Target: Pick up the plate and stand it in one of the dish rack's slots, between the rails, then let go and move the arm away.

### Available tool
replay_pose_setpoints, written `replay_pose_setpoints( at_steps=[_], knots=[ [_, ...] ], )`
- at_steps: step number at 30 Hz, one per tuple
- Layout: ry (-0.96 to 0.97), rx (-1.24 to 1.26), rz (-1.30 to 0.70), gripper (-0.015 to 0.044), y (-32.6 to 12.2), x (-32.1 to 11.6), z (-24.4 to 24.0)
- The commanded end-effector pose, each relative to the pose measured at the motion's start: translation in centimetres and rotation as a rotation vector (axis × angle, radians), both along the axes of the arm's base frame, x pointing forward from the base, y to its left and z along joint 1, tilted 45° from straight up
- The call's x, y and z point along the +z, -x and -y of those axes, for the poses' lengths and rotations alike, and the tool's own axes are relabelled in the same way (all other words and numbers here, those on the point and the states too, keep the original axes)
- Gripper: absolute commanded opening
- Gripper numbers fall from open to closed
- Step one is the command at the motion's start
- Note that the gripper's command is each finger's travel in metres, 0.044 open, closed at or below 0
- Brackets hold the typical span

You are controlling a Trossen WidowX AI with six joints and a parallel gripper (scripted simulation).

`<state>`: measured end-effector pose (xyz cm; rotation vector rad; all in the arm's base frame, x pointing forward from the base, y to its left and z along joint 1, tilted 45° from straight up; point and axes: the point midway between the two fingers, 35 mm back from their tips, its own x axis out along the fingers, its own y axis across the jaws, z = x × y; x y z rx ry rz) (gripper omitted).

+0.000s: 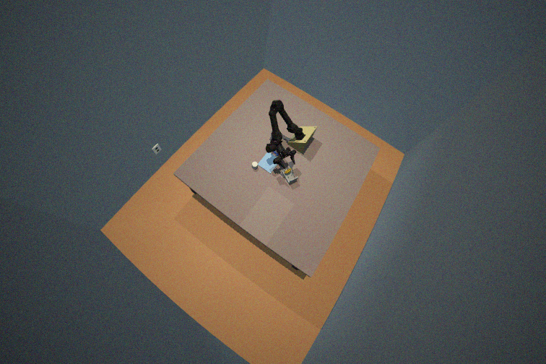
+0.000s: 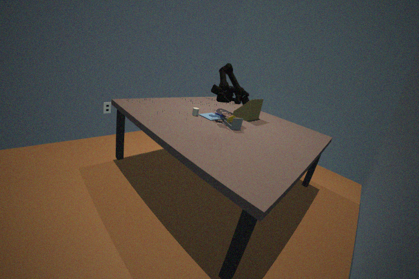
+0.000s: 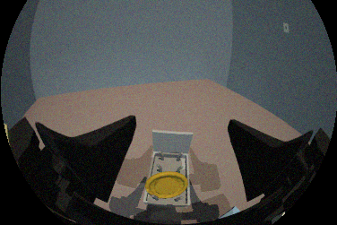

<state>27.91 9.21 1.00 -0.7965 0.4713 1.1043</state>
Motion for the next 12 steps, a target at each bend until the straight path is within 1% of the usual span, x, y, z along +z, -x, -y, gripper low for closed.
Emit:
replay_pose_setpoints(
  at_steps=[1,12],
  knots=[
    [0.004,-0.023,-0.023,0.0400,0.0,0.5,-0.4],
    [0.101,-0.222,-0.317,0.0400,1.0,-0.6,-1.1]
  ],
)
